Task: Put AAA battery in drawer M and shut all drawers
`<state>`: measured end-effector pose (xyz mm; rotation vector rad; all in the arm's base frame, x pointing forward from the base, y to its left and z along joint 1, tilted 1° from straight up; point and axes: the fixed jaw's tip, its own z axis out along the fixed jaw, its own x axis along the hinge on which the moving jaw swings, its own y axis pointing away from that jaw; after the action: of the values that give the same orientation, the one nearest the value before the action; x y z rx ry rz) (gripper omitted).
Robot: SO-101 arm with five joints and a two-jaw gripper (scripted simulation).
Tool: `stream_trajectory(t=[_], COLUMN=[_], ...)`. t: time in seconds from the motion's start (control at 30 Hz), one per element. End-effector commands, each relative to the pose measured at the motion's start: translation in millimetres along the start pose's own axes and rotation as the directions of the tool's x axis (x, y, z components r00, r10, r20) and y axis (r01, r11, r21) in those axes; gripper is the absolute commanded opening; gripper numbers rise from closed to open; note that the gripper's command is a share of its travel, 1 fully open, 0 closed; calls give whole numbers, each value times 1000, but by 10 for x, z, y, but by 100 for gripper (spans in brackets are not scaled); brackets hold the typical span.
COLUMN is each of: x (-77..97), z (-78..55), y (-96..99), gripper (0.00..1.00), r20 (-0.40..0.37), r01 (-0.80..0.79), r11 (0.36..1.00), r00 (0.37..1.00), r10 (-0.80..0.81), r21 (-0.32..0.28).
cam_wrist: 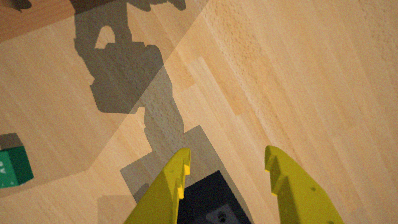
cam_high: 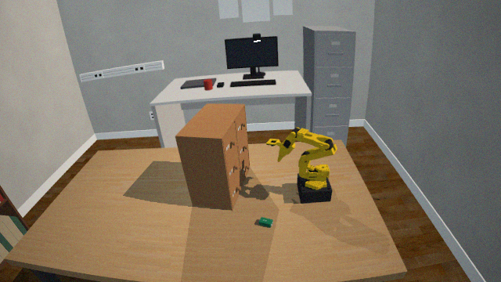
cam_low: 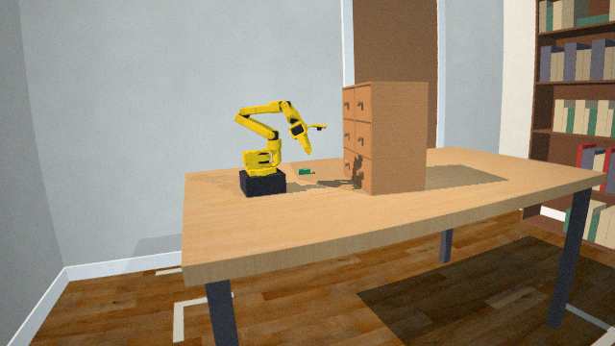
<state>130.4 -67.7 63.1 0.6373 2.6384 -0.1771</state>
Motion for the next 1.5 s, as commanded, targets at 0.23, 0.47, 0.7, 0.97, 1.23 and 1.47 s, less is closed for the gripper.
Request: stream_trajectory(t=[0.23, 0.47, 0.7, 0.97, 1.23, 1.47], x=[178, 266, 266, 266, 266, 266], z=[26, 35, 35, 35, 35, 35], y=[297, 400, 400, 400, 400, 400], gripper=[29, 33, 37, 40, 40, 40], r20=[-300, -409, -409, -409, -409, -409], r01=[188, 263, 263, 263, 263, 263], r11=[976, 953, 953, 953, 953, 953], r00=[930, 861, 861, 861, 861, 861], r10=[-212, -303, -303, -303, -303, -303], r21=[-108, -151, -151, -151, -151, -151])
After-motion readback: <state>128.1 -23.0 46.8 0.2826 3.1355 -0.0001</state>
